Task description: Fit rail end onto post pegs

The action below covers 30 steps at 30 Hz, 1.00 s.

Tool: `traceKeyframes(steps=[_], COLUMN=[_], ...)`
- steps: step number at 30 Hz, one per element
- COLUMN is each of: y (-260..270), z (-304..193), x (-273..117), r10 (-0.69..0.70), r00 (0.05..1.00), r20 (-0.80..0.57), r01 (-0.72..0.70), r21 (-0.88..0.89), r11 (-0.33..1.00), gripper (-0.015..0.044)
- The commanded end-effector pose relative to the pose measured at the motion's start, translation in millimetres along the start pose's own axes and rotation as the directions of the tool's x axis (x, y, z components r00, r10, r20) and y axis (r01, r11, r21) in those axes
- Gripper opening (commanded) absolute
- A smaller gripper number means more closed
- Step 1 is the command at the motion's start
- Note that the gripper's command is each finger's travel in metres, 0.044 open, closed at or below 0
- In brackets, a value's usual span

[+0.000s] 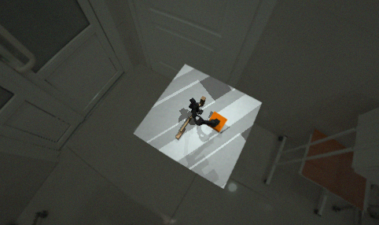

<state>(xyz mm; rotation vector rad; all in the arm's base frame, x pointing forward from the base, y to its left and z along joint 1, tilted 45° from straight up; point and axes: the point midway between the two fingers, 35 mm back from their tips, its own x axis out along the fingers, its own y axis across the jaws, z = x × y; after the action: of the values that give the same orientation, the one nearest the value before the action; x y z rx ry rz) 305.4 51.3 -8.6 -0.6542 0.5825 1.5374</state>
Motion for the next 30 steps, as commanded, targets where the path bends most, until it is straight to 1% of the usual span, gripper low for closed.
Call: traceKeyframes(steps=[1,30], y=[-1.6,-1.3], z=[-2.4,-11.0], x=[-2.3,-2.3], r10=[-0.007,-0.007], r00=[1.000,1.000], r20=[-0.001,-0.001], r01=[0.007,0.007], r21=[0.000,0.000], r11=[1.000,1.000], gripper=[0.0000,0.0000])
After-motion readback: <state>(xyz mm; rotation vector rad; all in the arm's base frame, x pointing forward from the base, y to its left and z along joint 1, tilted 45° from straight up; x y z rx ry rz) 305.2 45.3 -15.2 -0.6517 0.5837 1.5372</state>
